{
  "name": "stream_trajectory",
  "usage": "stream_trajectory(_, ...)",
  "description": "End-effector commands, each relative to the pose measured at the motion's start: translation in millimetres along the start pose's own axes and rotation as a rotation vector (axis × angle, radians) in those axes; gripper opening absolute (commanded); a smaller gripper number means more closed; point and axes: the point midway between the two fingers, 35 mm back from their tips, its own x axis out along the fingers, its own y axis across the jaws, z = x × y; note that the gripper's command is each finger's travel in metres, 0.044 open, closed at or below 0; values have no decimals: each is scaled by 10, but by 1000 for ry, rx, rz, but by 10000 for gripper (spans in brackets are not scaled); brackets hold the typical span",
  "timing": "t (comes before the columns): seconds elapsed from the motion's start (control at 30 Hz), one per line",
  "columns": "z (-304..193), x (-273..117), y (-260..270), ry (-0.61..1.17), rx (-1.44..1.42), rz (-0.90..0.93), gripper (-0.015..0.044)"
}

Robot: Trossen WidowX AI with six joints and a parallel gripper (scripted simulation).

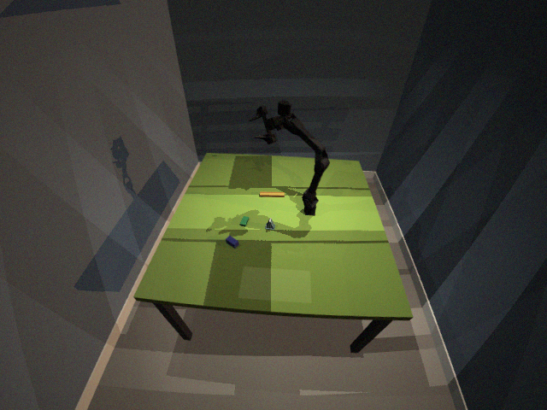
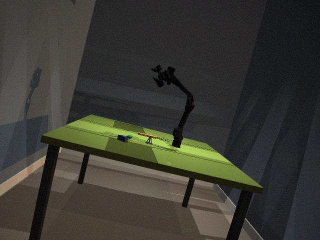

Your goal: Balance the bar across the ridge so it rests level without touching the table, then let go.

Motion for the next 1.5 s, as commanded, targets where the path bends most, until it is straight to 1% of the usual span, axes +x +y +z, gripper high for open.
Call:
stream_trajectory(0.0, -20, 4, 2, 5, 8, -1, 374)
stream_trajectory(0.07, -177, 32, 26, 45, 67, -8, 321)
stream_trajectory(0.1, -297, 51, 50, 76, 112, -12, 315)
stream_trajectory(0.27, -890, 116, 237, 241, 330, -24, 315)
stream_trajectory(0.47, -1552, 116, 604, 459, 571, -20, 315)
stream_trajectory(0.8, -2413, -95, 1469, 869, 905, 36, 315)
stream_trajectory(1.07, -2802, -449, 2249, 1232, 1091, 126, 315)
stream_trajectory(1.33, -2911, -925, 2957, 1614, 1183, 260, 315)
stream_trajectory(1.4, -2906, -1011, 3057, 1677, 1187, 287, 315)
stream_trajectory(1.47, -2904, -1022, 3069, 1684, 1187, 290, 315)
